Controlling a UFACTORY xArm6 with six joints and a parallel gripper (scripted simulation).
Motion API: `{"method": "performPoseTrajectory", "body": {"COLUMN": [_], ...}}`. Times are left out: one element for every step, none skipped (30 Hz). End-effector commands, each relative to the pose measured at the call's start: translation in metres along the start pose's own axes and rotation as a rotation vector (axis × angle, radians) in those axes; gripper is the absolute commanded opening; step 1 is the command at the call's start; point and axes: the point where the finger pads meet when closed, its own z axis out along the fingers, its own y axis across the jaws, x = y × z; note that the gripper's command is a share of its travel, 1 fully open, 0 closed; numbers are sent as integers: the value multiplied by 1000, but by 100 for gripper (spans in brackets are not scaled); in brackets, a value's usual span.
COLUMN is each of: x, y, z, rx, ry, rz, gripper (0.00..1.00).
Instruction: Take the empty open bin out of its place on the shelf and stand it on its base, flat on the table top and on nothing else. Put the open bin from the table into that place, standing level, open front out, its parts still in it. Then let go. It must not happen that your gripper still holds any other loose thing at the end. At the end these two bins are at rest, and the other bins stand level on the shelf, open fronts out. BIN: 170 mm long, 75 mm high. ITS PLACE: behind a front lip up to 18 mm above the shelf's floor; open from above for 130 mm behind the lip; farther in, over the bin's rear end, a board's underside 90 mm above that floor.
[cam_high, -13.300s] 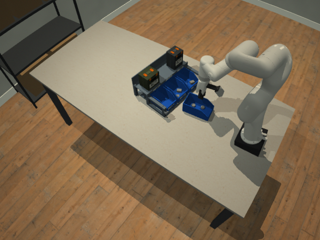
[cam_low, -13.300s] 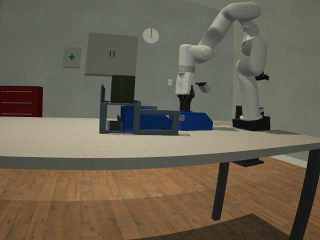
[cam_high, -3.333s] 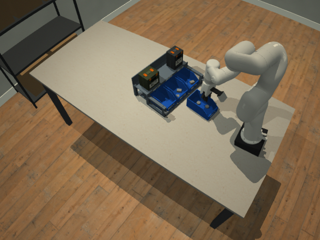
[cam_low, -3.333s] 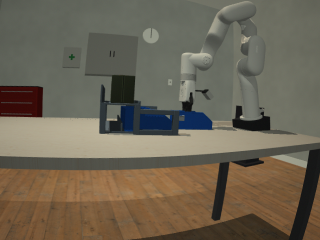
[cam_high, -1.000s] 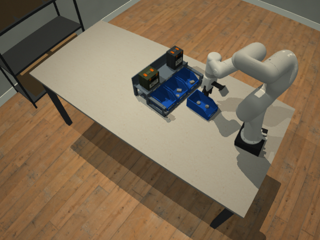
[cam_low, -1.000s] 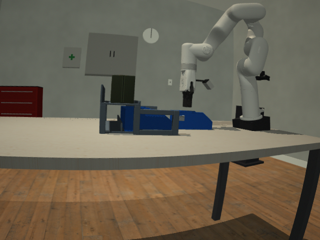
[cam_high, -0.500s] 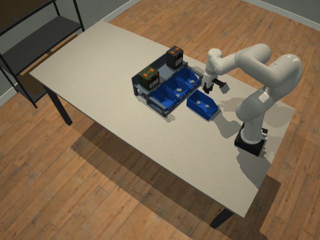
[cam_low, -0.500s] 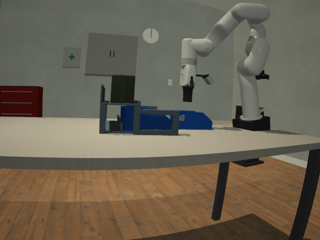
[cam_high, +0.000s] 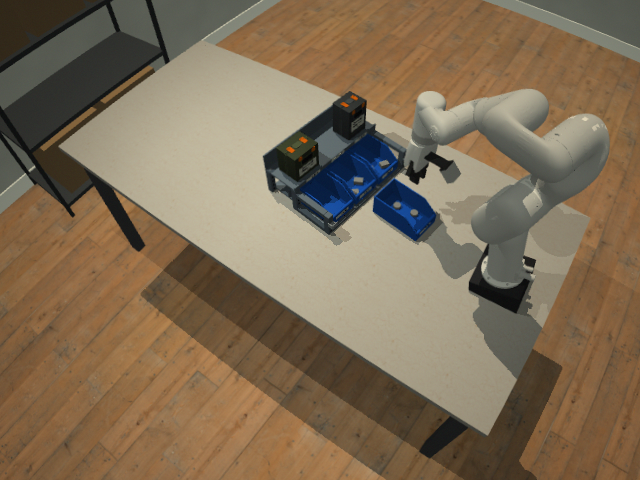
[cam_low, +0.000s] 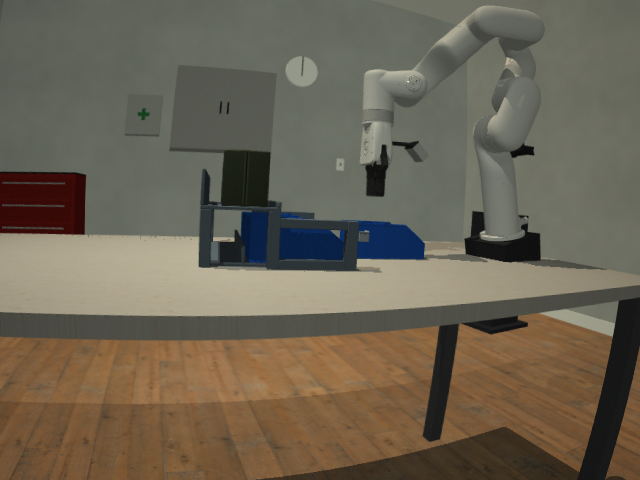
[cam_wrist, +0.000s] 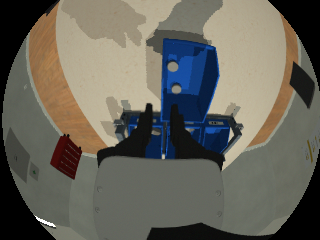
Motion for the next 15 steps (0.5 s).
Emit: {"method": "performPoseTrajectory", "body": {"x": [-1,-1,-1,-1,-1,-1,-1,-1,-1,-1,-1,-1,-1,-1,-1], "y": [0,0,0,0,0,0,0,0,0,0,0,0,0,0,0], "z": [-4,-5,-5,-6,-6,-7,-7,-8,-8,-8,-9,-9,-9,-9,-9], "rx": [1,1,1,1,1,1,1,1,1,1,1,1,1,1,1], "ry": [-3,-3,-3,-3,-3,-3,-3,-3,-3,-3,-3,-3,-3,-3,-3], "rz": [0,0,0,0,0,0,0,0,0,0,0,0,0,0,0], "gripper": [26,26,26,26,26,26,26,26,26,26,26,26,26,26,26]}}
